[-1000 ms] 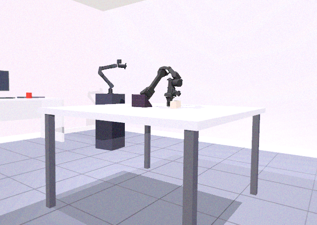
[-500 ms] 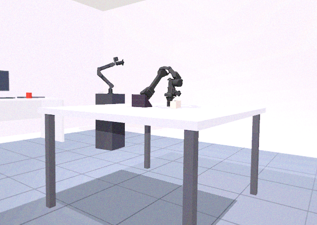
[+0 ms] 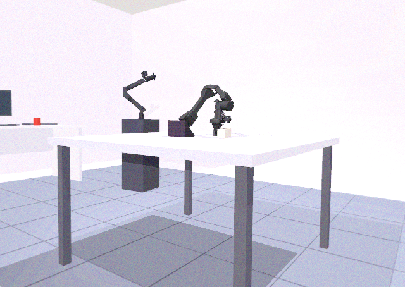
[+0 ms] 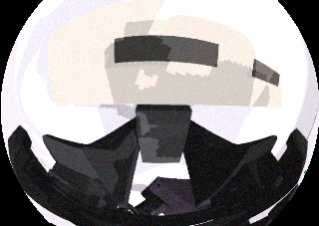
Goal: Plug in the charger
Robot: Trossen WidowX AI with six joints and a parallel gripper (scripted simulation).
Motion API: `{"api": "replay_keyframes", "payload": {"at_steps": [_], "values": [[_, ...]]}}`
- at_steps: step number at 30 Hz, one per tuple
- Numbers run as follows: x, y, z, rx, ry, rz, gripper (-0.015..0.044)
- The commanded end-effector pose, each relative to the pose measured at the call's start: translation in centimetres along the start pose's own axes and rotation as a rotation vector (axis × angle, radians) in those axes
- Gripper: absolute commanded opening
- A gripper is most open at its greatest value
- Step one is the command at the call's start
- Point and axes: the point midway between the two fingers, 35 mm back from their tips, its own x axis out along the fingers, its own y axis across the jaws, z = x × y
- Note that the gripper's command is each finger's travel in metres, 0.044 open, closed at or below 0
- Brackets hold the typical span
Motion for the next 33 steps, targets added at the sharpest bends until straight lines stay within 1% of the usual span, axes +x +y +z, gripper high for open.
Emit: {"api": "replay_keyframes", "payload": {"at_steps": [1, 33], "values": [[-0.17, 0.06, 0.28, -0.002, -0.007, 0.001, 0.0], [-0.18, 0.07, 0.74, -0.002, -0.008, 0.001, 0.0]]}}
